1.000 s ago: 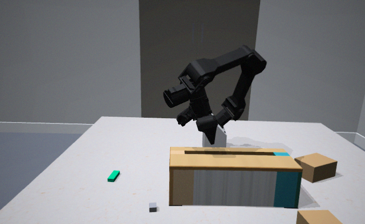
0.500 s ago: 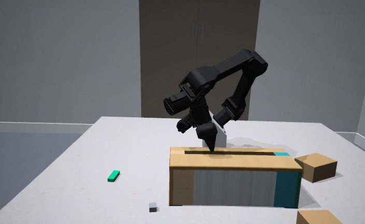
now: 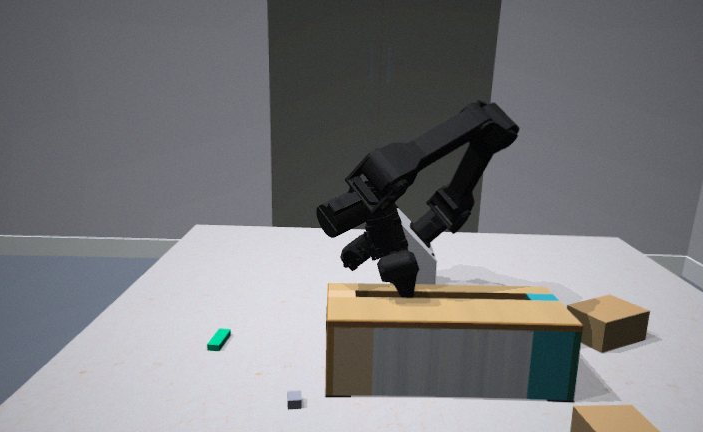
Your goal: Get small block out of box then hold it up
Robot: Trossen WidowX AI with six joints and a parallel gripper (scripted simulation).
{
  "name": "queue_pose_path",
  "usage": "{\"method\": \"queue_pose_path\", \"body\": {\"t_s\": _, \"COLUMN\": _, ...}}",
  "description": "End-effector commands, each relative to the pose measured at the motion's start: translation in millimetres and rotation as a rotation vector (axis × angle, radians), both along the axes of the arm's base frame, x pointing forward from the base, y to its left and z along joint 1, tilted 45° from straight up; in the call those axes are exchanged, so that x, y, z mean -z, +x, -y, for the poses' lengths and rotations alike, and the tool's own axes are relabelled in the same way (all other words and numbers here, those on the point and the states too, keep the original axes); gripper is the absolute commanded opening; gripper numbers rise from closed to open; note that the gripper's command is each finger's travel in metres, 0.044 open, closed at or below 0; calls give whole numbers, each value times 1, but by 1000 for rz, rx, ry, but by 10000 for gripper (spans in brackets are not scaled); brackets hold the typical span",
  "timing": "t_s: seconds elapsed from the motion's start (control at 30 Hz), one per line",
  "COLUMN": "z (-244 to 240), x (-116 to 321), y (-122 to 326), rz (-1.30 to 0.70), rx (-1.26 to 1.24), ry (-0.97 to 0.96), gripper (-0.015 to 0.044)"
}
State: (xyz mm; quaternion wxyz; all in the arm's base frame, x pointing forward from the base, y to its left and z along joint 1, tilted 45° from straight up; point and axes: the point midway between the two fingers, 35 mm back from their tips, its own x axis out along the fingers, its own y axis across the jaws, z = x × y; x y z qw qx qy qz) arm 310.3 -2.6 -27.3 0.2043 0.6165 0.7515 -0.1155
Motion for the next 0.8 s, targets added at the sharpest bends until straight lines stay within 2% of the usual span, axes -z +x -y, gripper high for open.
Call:
{"method": "queue_pose_path", "body": {"t_s": 0.0, "z": -7, "x": 5, "y": -4, "rz": -14, "rx": -1, "ry": 8, "gripper": 400}}
{"method": "queue_pose_path", "body": {"t_s": 0.5, "z": -24, "x": 19, "y": -10, "rz": -19, "rx": -2, "ry": 13, "gripper": 400}}
{"method": "queue_pose_path", "body": {"t_s": 0.77, "z": -24, "x": 10, "y": -9, "rz": -11, "rx": 2, "ry": 7, "gripper": 400}}
